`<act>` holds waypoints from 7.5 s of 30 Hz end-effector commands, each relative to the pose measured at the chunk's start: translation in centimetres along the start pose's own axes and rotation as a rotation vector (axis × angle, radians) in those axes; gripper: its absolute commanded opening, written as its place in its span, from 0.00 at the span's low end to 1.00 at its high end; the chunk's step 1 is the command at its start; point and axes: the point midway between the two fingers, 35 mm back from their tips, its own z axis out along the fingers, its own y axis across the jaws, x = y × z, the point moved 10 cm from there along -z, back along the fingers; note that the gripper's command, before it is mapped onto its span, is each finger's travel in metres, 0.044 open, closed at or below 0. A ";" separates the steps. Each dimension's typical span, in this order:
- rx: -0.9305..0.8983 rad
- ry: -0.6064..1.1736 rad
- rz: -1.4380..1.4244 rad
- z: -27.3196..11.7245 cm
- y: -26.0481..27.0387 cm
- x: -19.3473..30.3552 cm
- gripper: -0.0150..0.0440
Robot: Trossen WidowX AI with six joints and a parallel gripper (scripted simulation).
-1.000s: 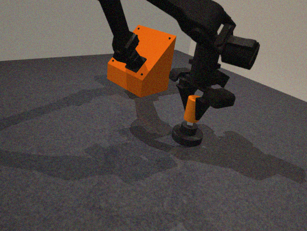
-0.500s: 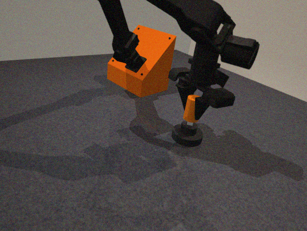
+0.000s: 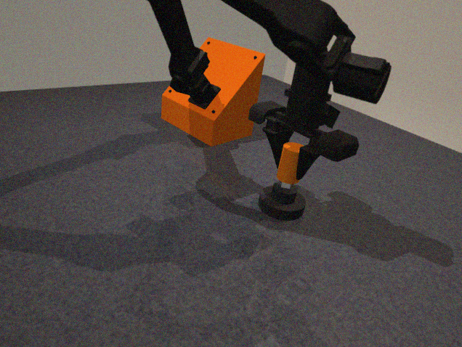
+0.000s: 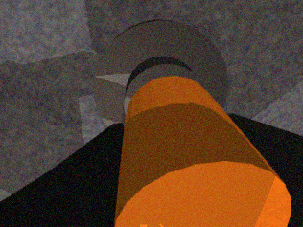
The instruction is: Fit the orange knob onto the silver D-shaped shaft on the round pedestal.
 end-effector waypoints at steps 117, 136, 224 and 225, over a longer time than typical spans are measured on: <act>0.001 0.003 -0.646 -0.3 0.0 0.2 0.25; 0.000 0.003 -0.846 0.1 0.0 0.1 0.25; -0.001 0.004 -1.253 0.3 0.0 0.1 0.25; -0.001 0.004 -1.253 0.3 0.0 0.1 0.25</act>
